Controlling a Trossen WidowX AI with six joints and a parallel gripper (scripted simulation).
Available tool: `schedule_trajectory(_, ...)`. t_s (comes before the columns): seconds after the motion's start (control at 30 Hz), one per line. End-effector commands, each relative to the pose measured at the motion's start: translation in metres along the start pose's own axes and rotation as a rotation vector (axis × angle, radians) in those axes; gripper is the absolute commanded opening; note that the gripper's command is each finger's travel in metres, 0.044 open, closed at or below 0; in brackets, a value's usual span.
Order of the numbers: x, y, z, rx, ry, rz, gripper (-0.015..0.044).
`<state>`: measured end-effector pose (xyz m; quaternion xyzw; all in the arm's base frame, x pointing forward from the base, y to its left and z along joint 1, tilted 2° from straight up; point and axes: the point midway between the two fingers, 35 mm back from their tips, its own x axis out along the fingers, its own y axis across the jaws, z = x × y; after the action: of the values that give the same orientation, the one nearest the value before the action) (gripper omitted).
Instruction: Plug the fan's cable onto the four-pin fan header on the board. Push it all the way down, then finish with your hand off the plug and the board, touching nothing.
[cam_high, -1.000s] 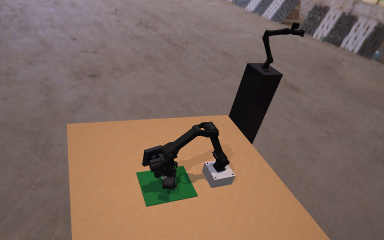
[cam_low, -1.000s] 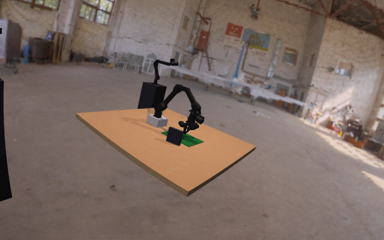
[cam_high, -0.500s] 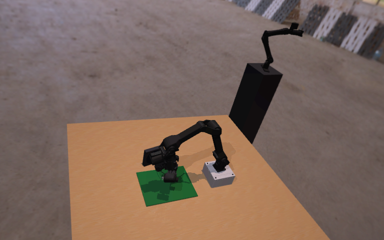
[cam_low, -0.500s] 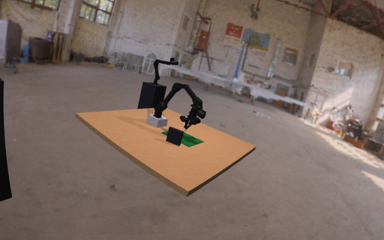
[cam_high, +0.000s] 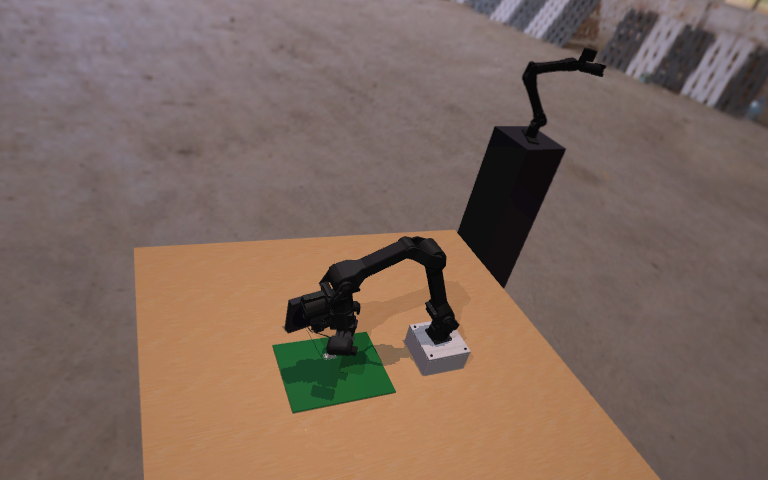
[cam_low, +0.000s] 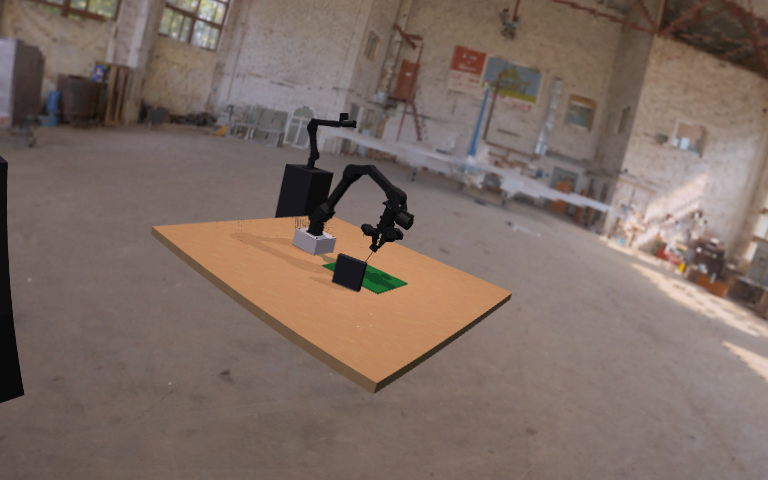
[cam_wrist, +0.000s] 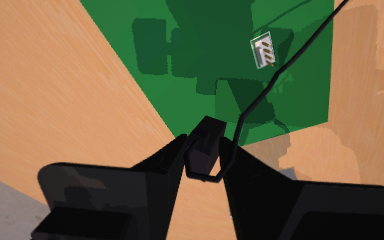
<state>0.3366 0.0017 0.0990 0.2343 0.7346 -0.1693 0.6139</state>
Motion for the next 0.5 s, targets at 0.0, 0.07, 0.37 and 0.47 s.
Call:
schedule_trajectory(0.0,-0.005,0.0,0.011,0.07,-0.029,0.006,0.0)
schedule_trajectory(0.07,-0.006,-0.001,0.017,0.111,-0.042,0.009,0.0)
schedule_trajectory(0.37,-0.013,-0.004,0.044,0.301,-0.101,0.027,0.0)
schedule_trajectory(0.47,-0.015,-0.005,0.053,0.364,-0.121,0.035,0.0)
